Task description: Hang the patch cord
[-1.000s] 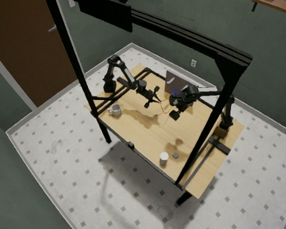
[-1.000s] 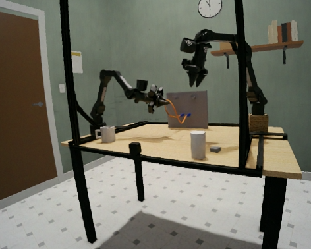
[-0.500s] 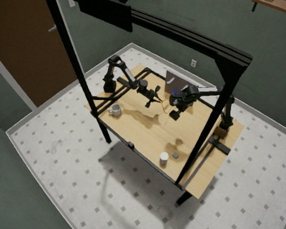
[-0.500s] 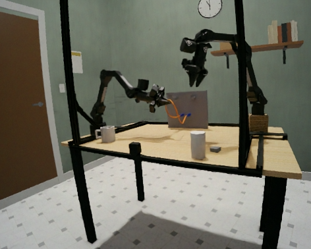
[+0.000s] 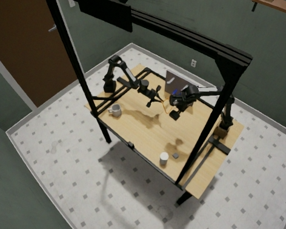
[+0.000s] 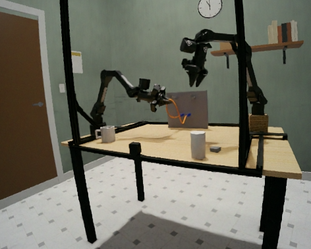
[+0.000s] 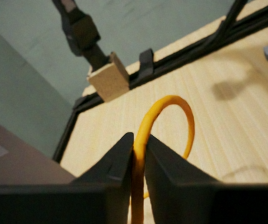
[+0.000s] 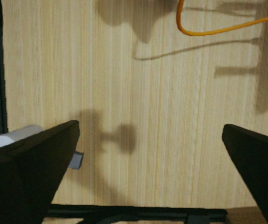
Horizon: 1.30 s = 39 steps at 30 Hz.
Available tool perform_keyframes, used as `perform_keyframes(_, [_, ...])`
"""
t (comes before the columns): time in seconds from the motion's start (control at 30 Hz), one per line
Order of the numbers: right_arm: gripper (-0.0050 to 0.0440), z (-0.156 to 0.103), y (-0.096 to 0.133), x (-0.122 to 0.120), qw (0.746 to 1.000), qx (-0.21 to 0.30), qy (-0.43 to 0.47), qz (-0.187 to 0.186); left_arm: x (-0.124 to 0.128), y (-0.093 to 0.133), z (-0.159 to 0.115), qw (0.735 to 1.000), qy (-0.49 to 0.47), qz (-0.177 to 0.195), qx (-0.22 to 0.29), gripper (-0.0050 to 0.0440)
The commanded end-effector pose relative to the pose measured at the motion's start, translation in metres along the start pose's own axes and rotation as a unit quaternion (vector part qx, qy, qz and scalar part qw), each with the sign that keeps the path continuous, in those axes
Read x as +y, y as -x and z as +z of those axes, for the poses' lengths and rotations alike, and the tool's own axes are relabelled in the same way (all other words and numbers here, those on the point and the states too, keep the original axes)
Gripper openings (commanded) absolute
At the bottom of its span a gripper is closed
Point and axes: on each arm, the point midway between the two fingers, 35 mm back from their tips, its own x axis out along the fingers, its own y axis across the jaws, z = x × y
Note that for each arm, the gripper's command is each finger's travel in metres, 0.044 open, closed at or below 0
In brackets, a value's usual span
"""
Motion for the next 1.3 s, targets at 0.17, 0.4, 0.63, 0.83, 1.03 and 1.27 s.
perform_keyframes(0.17, [0.0440,0.000,0.009,-0.001,1.000,-0.008,-0.003,0.011,0.010,-0.004,0.009,1.000,0.012,0.009,-0.003,0.0025])
perform_keyframes(0.4, [0.0440,0.000,0.009,-0.001,1.000,-0.008,-0.003,0.011,0.014,-0.007,0.010,1.000,0.021,0.011,0.001,0.0025])
perform_keyframes(0.63, [0.0440,0.000,0.009,-0.001,1.000,-0.008,-0.003,0.011,0.016,-0.009,0.010,1.000,0.028,0.011,0.005,0.0025])
perform_keyframes(0.83, [0.0440,0.000,0.009,-0.001,1.000,-0.008,-0.003,0.011,0.019,-0.012,0.010,0.999,0.036,0.013,0.010,0.0025])
perform_keyframes(1.03, [0.0440,0.000,0.009,-0.001,1.000,-0.008,-0.003,0.011,0.023,-0.014,0.010,0.999,0.044,0.014,0.014,0.0025])
perform_keyframes(1.27, [0.0440,0.000,0.009,-0.001,1.000,-0.008,-0.003,0.011,0.026,-0.015,0.012,0.998,0.051,0.016,0.016,0.0025])
